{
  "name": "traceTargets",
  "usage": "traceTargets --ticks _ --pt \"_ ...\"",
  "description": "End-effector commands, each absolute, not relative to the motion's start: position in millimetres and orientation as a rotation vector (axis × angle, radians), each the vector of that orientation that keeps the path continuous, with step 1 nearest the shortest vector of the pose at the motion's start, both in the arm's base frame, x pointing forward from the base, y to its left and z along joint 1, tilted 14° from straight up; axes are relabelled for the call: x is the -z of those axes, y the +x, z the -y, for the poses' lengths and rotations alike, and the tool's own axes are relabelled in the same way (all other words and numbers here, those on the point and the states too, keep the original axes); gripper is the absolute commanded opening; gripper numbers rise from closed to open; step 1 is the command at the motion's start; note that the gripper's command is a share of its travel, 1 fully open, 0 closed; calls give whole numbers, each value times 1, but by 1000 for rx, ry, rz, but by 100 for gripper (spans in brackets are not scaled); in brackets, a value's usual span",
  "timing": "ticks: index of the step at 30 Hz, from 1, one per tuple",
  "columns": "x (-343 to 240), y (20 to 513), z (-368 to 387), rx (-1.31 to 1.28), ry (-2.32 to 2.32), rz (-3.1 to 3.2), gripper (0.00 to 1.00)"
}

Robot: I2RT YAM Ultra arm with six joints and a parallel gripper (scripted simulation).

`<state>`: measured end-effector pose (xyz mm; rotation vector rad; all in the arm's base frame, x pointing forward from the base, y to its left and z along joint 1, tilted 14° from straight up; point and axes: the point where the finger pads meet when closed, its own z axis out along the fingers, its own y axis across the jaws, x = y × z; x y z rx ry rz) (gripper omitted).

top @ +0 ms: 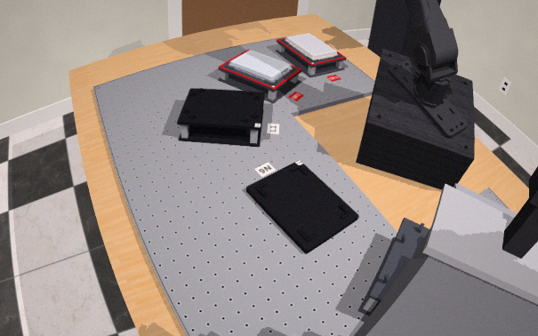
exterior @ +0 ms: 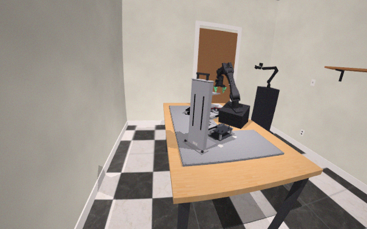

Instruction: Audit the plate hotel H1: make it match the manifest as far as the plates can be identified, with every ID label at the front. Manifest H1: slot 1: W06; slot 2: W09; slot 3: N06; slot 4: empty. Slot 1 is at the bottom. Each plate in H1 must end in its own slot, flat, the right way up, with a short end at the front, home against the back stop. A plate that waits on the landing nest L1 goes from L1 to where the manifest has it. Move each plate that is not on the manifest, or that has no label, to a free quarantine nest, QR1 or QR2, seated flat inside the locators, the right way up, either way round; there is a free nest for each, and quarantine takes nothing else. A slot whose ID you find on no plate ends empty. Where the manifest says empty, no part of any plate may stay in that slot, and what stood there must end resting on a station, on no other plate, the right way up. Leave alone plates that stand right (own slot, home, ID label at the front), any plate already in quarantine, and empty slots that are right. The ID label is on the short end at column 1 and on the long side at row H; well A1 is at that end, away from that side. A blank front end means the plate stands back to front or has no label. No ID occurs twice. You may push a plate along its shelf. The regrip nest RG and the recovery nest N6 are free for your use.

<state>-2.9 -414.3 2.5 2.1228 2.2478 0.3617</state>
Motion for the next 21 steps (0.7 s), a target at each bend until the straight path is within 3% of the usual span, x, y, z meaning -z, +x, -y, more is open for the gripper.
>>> traceTargets --ticks 1,11,21 --pt "-24 -11 419 -326 2122 -2239 100" --pt "-41 -15 420 -353 2131 -2246 100" --pt "-48 16 409 -351 2114 -2244 100"
